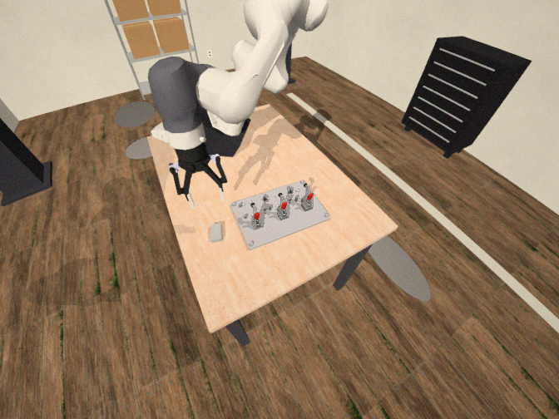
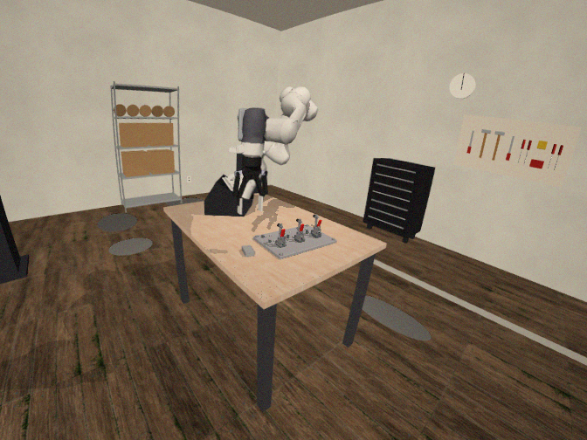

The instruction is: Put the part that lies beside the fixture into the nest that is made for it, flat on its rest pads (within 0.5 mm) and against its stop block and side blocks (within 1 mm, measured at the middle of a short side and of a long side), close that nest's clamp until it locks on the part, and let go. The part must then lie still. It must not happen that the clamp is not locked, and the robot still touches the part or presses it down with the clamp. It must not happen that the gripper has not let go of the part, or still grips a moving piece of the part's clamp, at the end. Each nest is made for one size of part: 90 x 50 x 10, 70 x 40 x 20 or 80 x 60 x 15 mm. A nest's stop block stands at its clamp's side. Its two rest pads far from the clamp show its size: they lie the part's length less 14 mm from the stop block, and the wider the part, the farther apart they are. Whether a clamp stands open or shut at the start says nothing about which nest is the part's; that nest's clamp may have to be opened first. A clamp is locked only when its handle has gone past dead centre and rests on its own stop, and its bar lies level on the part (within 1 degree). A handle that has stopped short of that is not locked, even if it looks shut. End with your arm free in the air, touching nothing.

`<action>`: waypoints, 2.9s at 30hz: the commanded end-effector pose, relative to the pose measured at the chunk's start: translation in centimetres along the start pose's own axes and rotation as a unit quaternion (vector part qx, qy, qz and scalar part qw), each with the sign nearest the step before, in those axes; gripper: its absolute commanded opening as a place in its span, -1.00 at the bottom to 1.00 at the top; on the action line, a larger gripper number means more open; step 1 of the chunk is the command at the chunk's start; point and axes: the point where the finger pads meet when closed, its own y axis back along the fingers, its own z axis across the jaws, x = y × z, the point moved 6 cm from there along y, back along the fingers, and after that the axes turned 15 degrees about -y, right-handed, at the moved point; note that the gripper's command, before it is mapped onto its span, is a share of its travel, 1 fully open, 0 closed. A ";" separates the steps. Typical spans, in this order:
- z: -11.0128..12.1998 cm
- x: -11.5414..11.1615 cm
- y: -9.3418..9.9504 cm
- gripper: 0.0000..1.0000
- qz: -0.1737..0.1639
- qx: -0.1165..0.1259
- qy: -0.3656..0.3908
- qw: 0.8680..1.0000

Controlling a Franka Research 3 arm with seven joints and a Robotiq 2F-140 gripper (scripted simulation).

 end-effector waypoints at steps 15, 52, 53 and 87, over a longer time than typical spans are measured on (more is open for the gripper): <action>-0.8 -0.1 0.0 0.16 0.003 -0.003 0.026 1.000; -0.8 -0.1 0.0 0.16 0.003 -0.002 -0.086 0.996; -0.8 -0.1 0.0 0.16 0.003 -0.002 -0.086 0.996; -0.9 0.0 0.0 0.16 0.003 -0.002 -0.086 0.996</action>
